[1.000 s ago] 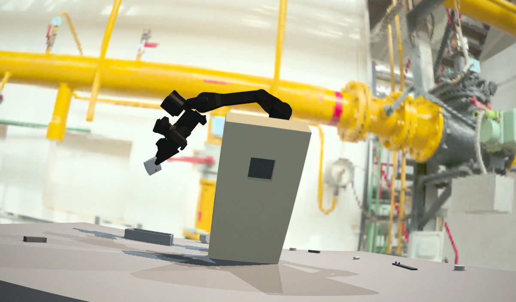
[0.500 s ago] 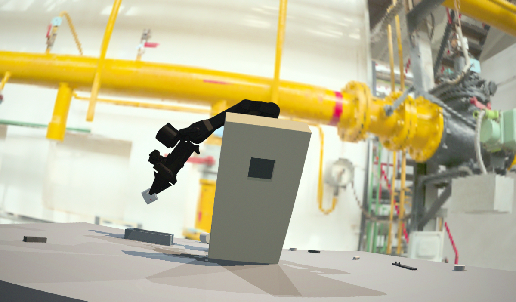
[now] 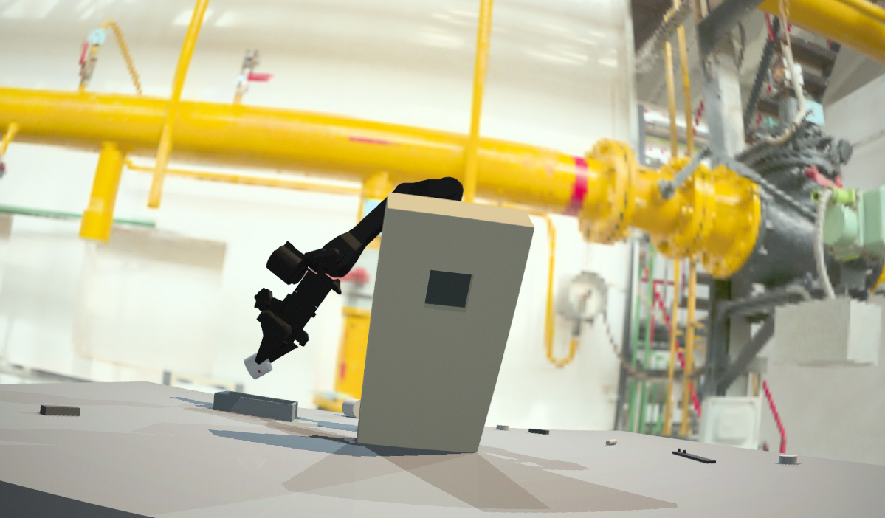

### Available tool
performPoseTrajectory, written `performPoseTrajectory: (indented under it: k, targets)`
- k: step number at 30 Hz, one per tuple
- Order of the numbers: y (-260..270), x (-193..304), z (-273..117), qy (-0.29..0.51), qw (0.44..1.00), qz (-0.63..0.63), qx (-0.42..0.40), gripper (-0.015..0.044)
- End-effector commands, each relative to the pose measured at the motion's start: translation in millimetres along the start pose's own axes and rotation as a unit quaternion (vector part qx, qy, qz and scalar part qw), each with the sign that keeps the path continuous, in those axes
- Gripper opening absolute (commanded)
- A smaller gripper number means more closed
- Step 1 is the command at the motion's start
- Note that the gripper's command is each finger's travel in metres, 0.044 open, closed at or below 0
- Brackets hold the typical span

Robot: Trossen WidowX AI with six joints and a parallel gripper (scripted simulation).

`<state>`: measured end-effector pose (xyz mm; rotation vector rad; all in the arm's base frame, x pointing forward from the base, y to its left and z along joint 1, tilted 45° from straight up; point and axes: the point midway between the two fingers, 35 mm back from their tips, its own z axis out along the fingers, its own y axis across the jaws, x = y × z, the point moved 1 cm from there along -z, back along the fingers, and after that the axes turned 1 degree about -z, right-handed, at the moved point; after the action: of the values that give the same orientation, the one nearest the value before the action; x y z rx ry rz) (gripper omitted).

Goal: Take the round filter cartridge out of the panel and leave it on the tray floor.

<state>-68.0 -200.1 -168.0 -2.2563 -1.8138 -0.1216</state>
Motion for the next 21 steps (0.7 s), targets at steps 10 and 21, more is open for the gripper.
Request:
performPoseTrajectory:
  k: [10,21]
  targets:
    - [-0.8,31.0,43.1,0.005,1.0,-0.002,0.003,0.0]
    - [0.1,30.7,40.3,0.009,1.0,0.0,0.0,0.0263]
